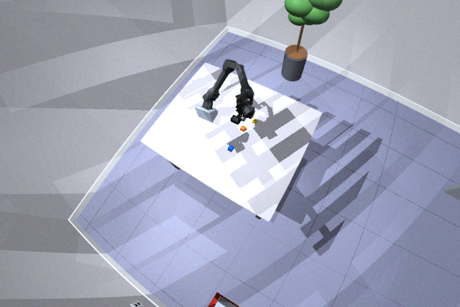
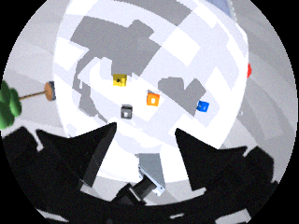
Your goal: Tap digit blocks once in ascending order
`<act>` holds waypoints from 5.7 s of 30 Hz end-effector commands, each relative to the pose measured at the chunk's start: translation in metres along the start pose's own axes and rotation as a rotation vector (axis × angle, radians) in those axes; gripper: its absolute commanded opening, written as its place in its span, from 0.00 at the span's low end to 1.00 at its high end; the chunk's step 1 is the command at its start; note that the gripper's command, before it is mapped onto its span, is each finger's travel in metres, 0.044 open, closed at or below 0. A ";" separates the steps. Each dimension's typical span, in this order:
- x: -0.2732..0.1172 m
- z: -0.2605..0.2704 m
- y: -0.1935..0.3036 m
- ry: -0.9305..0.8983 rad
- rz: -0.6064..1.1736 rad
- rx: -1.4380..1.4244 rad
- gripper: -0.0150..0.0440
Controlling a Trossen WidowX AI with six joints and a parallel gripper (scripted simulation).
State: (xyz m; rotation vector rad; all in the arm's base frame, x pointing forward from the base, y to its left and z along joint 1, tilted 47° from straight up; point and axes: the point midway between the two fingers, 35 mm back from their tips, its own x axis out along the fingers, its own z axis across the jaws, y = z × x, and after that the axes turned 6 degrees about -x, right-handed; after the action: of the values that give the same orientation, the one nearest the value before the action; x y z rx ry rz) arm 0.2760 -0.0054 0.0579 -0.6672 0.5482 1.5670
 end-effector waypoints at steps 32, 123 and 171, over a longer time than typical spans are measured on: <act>-0.003 0.062 -0.009 -0.006 -0.001 -0.001 0.93; 0.110 0.056 0.032 -0.013 0.000 0.000 0.29; 0.003 0.082 -0.070 -0.009 -0.003 -0.003 0.29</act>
State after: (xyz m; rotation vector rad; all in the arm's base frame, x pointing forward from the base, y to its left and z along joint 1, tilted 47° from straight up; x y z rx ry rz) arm 0.3314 0.0566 0.1173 -0.6698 0.5390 1.5711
